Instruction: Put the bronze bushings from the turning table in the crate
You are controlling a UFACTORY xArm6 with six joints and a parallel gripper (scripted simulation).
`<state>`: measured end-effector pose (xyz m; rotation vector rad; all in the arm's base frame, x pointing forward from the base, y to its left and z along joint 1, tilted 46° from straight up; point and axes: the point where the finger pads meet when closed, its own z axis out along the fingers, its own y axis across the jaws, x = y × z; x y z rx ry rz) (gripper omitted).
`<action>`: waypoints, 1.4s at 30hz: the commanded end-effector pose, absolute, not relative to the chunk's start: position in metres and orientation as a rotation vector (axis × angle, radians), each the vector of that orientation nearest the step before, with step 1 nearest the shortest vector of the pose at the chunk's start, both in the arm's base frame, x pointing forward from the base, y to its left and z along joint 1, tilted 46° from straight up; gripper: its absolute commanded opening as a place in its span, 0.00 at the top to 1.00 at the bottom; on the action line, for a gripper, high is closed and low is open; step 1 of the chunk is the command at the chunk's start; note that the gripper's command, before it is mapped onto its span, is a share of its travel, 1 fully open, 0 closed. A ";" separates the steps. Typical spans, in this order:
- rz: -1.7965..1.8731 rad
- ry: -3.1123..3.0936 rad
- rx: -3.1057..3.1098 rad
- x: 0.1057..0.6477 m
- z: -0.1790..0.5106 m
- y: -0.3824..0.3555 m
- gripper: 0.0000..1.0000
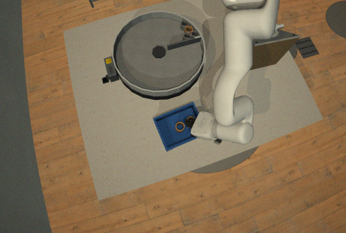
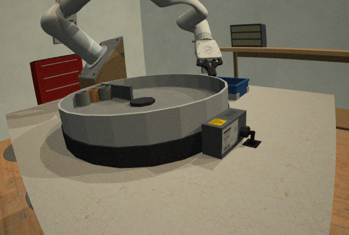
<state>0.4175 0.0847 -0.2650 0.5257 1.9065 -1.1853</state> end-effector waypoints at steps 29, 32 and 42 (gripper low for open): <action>-1.180 1.906 0.528 0.419 -0.267 0.083 1.00; -1.180 1.906 0.528 0.419 -0.267 0.083 0.89; -1.180 1.906 0.528 0.419 -0.267 0.083 0.89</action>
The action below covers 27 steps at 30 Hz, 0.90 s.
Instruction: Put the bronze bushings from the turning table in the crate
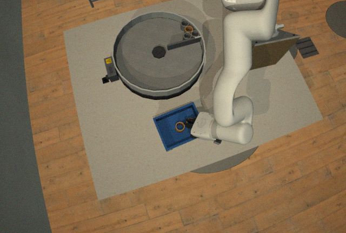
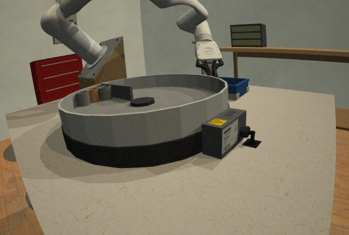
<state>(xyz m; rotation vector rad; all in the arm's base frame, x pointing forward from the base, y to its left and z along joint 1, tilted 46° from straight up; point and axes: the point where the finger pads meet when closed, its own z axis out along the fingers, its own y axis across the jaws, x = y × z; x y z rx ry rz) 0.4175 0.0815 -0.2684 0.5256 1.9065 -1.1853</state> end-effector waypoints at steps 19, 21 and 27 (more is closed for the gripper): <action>-1.180 1.906 0.528 0.419 -0.267 0.083 0.89; -1.180 1.906 0.528 0.419 -0.267 0.083 0.89; -1.180 1.906 0.528 0.419 -0.266 0.085 0.89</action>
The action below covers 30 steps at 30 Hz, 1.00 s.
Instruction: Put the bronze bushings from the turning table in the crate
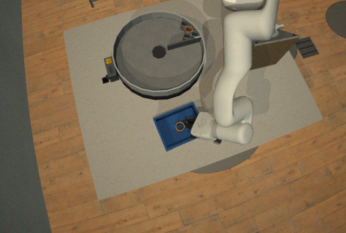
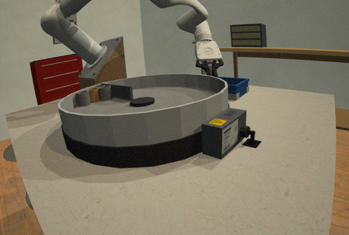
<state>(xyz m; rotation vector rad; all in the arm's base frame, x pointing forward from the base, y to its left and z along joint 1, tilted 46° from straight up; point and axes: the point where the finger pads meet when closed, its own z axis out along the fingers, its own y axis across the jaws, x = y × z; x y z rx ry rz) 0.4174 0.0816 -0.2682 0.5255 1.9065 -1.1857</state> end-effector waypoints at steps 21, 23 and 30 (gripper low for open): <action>-1.180 1.906 0.528 0.423 -0.217 0.135 0.89; -1.180 1.906 0.528 0.423 -0.214 0.138 0.89; -1.180 1.906 0.528 0.423 -0.213 0.139 0.89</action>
